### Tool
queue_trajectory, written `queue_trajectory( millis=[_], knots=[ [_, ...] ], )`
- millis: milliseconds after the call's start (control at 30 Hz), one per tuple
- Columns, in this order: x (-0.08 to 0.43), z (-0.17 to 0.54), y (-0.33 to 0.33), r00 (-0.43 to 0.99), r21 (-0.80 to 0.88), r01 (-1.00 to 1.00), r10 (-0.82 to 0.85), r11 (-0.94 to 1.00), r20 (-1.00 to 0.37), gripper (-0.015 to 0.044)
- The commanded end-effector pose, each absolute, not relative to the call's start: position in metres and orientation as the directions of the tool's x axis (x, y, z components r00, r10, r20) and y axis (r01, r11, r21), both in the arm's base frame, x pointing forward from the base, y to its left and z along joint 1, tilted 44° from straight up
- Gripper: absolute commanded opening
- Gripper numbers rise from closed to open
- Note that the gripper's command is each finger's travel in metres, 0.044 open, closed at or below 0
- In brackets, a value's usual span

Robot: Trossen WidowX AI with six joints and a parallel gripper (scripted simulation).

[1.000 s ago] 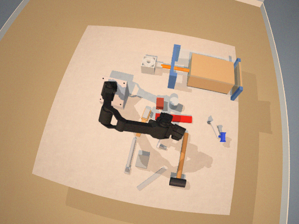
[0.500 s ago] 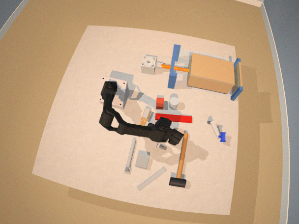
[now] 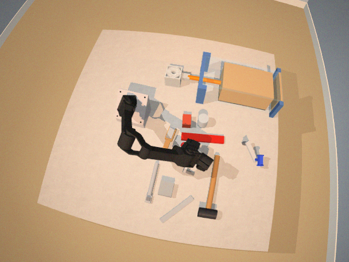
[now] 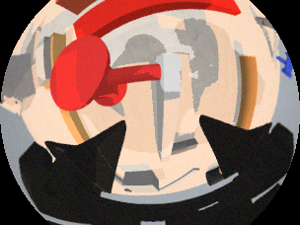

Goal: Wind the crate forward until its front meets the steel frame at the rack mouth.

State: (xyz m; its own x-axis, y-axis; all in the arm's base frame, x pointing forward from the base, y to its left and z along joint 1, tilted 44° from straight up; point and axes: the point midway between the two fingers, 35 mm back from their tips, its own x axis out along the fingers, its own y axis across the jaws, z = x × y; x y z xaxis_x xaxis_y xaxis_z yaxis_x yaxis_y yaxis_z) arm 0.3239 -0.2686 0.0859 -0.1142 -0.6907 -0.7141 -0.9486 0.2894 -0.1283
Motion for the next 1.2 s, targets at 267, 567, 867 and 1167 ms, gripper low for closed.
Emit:
queue_trajectory(
  millis=[267, 567, 867, 1167],
  knots=[
    [0.324, 0.086, -0.269, -0.114, -0.128, -0.949, -0.691, 0.289, -0.714, 0.0204],
    [0.324, 0.086, -0.269, -0.114, -0.128, -0.949, -0.691, 0.289, -0.714, 0.0026],
    [0.324, 0.086, -0.269, -0.114, -0.128, -0.949, -0.691, 0.289, -0.714, 0.0000],
    [0.343, 0.149, -0.206, -0.111, -0.125, -0.949, -0.679, 0.289, -0.726, 0.0000]
  ],
)
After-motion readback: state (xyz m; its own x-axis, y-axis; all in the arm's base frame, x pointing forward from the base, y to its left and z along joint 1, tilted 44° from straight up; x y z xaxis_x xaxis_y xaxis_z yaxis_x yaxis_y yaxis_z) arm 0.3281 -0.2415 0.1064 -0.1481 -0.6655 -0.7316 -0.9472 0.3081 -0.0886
